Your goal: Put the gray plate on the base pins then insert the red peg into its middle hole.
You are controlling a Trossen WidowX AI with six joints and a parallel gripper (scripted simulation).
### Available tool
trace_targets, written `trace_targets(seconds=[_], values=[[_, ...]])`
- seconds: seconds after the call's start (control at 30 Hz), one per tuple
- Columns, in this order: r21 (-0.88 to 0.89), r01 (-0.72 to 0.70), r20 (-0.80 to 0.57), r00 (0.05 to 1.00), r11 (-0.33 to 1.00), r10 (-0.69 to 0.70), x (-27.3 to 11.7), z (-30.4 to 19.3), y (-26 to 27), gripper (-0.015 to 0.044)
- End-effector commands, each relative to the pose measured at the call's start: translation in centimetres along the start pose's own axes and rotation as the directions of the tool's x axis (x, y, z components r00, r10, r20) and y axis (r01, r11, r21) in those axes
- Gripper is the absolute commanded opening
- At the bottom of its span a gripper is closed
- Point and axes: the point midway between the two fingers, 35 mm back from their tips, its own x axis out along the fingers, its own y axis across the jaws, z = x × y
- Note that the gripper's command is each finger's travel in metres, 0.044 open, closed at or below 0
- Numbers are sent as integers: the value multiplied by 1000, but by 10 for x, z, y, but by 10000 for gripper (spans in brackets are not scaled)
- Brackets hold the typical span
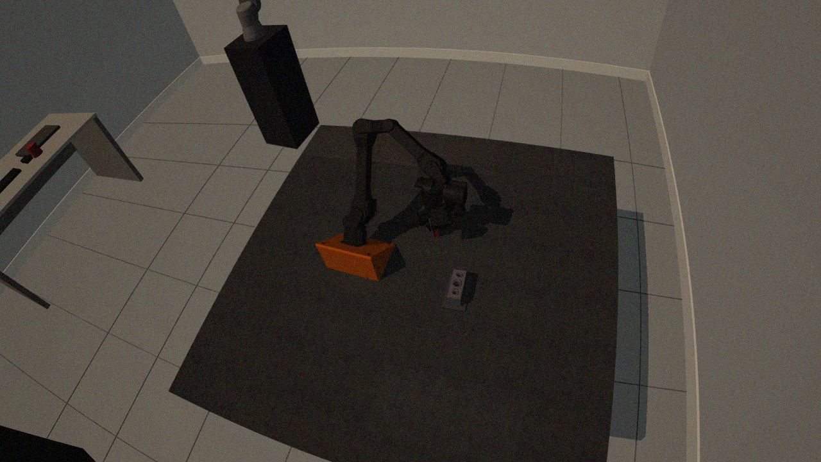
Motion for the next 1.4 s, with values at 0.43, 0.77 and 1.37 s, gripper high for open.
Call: trace_targets(seconds=[0.43, 0.77, 1.37], values=[[3, -1, 0, 1000, 1000, 1, -5, 1, 0, 0], [4, 3, 7, 1000, 1000, -3, -35, 4, 2, 0], [7, 6, 2, 1000, 1000, -6, -72, 8, 3, 0]])
